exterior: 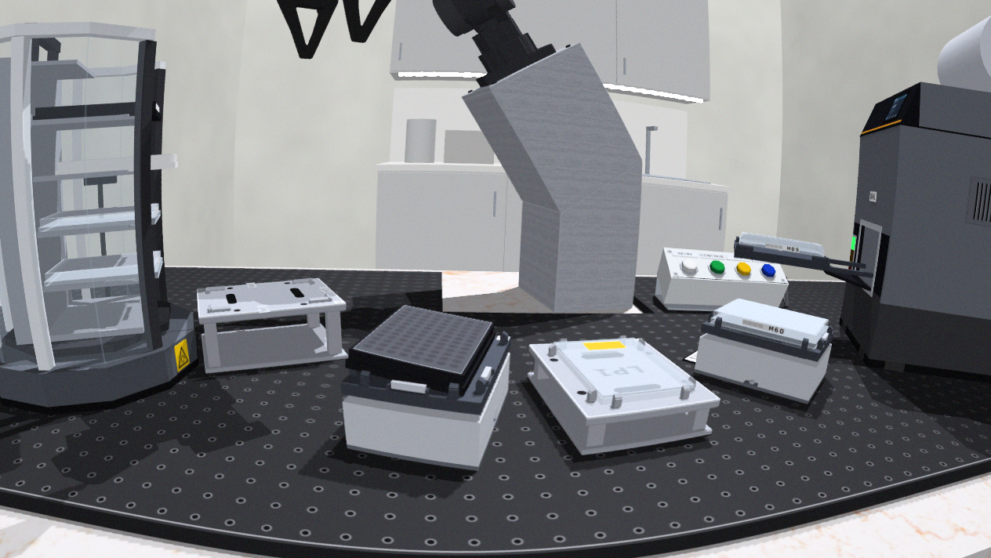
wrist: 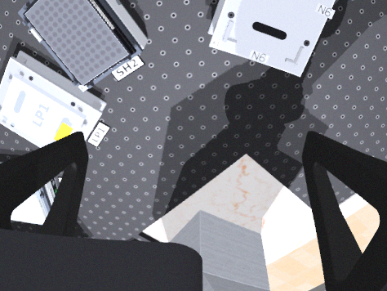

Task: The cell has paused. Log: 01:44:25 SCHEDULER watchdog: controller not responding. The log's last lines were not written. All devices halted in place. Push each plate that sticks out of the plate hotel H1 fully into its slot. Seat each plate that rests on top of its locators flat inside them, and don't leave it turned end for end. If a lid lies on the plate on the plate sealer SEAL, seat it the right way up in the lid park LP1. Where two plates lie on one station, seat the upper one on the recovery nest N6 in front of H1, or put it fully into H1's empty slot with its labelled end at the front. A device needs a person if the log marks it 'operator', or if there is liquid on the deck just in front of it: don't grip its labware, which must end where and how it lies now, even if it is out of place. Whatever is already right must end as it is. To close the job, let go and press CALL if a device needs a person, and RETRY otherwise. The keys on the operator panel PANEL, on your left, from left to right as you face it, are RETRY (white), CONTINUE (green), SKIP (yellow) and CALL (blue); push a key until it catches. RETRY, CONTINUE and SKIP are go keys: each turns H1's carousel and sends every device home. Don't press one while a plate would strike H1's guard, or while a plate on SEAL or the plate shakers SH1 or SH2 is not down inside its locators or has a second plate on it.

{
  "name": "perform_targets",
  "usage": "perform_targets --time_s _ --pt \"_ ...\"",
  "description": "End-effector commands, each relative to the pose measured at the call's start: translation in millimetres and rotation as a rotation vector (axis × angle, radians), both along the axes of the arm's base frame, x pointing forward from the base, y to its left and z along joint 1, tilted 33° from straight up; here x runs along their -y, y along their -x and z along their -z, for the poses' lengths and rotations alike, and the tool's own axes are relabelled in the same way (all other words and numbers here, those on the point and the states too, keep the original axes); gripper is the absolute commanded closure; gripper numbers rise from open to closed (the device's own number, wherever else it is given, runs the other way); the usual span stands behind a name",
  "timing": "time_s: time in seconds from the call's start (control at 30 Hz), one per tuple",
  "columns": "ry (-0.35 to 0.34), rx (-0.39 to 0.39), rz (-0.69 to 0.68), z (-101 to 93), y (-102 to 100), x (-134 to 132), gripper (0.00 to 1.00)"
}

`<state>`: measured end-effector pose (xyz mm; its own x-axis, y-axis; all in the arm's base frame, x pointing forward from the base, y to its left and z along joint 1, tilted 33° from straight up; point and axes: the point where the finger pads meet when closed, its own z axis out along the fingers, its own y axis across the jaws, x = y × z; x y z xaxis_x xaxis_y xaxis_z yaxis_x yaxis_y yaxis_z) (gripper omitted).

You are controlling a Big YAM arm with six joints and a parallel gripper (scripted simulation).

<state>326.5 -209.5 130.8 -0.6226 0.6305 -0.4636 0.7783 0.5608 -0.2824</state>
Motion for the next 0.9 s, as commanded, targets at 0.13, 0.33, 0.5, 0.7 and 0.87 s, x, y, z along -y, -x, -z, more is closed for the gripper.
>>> perform_targets --time_s 0.13,0.33,0.5,0.7,0.87 --pt "0.008 0.012 -0.001 -11.6 13 16 0.00" --pt "0.010 0.013 -0.001 -19.7 25 30 0.00" --pt "0.013 0.016 -0.001 -27.5 35 41 0.00" --pt "0.013 0.014 -0.001 -32.1 44 50 0.00" --pt "0.021 0.023 -0.001 -44.3 52 63 0.00"
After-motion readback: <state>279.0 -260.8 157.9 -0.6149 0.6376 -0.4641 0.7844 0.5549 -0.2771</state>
